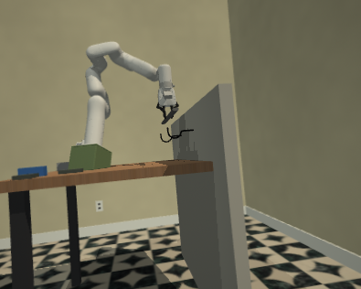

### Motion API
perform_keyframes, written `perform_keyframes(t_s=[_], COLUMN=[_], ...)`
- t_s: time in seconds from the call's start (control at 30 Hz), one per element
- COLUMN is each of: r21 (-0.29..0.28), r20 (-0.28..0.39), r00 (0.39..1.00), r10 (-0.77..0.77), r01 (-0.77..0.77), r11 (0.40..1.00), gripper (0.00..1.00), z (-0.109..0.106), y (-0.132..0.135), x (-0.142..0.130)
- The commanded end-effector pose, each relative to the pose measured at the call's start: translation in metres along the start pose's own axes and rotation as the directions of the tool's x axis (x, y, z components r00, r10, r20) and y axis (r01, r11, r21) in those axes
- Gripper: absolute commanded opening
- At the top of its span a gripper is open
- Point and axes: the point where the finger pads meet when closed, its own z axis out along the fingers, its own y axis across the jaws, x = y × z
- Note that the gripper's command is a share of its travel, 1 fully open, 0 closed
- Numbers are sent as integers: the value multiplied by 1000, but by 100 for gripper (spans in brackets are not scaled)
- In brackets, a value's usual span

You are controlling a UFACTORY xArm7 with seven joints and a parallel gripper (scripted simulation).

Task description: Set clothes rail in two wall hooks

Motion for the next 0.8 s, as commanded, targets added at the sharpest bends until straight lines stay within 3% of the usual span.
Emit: perform_keyframes(t_s=[0.0,0.77], r21=[5,5], r20=[-1,-1], r00=[1000,1000], r10=[0,0], r01=[0,0], r11=[1000,1000], gripper=[0,0], z=[-2,27], y=[-1,-1], x=[0,0])
